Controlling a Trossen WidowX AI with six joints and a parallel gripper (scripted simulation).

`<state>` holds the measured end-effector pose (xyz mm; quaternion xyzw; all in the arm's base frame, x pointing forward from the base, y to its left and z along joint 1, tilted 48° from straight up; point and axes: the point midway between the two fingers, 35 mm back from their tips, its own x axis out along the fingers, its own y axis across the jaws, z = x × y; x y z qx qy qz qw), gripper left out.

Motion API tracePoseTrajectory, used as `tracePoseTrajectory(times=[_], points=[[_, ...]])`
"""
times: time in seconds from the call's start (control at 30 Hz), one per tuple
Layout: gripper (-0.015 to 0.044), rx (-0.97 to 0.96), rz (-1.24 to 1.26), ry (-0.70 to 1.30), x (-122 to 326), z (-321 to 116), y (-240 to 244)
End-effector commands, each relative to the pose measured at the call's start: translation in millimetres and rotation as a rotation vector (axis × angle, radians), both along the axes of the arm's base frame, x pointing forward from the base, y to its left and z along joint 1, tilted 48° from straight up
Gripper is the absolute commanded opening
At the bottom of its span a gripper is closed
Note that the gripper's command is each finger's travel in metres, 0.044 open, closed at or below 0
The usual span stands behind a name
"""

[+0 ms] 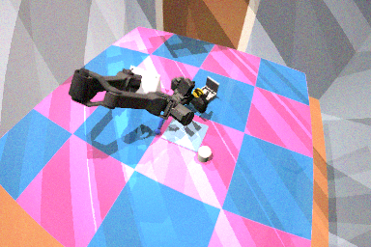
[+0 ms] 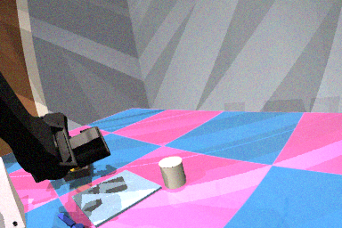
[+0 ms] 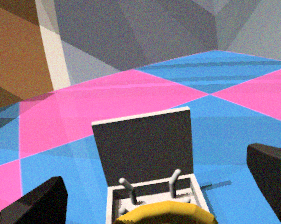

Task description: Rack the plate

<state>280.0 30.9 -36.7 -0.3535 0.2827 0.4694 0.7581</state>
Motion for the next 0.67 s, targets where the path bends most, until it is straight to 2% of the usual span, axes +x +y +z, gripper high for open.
tracePoseTrajectory(times=[0.0,0.1,0.27,0.63], points=[[0.0400,0.002,0.005,-0.013,3,31,33],[0.0400,0.016,0.003,-0.018,5,51,56],[0.0400,0.013,-0.010,0.000,6,52,59],[0.0400,-0.094,-0.229,0.273,-3,51,69]])
